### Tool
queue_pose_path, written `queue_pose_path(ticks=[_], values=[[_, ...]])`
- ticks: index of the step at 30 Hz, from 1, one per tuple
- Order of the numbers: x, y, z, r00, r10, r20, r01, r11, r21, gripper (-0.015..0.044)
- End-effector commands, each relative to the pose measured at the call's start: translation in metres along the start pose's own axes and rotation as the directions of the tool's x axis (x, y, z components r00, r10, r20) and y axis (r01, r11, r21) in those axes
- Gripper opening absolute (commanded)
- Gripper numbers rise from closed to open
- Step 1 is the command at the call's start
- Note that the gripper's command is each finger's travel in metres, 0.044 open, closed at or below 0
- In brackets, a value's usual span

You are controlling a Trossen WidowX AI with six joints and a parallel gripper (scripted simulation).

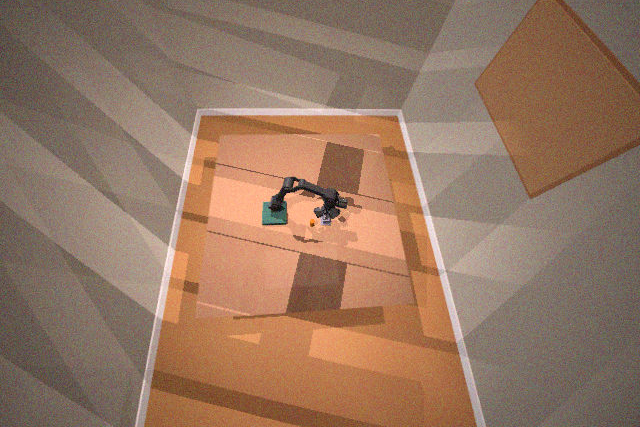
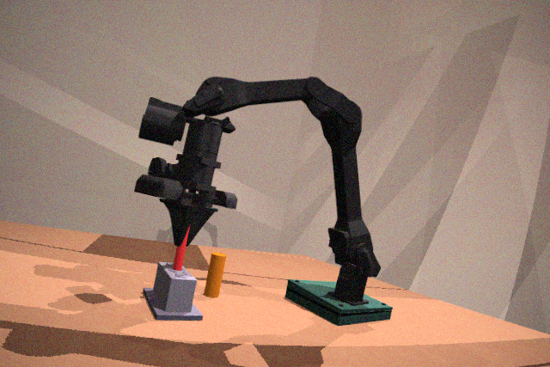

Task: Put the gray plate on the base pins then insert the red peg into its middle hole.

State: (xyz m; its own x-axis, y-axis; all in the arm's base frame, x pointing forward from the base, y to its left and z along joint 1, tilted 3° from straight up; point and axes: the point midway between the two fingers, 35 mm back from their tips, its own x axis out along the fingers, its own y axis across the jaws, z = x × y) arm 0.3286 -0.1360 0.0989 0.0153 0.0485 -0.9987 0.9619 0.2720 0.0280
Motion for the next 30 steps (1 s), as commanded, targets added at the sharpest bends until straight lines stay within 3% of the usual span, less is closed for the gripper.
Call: queue_pose_path(ticks=[1,16,22,30], values=[[0.0008,0.0006,0.0015,1.000,0.001,0.001,-0.001,1.000,-0.001,0.0000],[0.0016,0.0003,0.0010,1.000,-0.001,-0.001,0.001,1.000,0.001,0.0000],[0.0016,0.0003,0.0010,1.000,-0.001,-0.001,0.001,1.000,0.001,0.0150],[0.0016,0.0003,0.0010,1.000,-0.001,-0.001,0.001,1.000,0.001,0.0150]])
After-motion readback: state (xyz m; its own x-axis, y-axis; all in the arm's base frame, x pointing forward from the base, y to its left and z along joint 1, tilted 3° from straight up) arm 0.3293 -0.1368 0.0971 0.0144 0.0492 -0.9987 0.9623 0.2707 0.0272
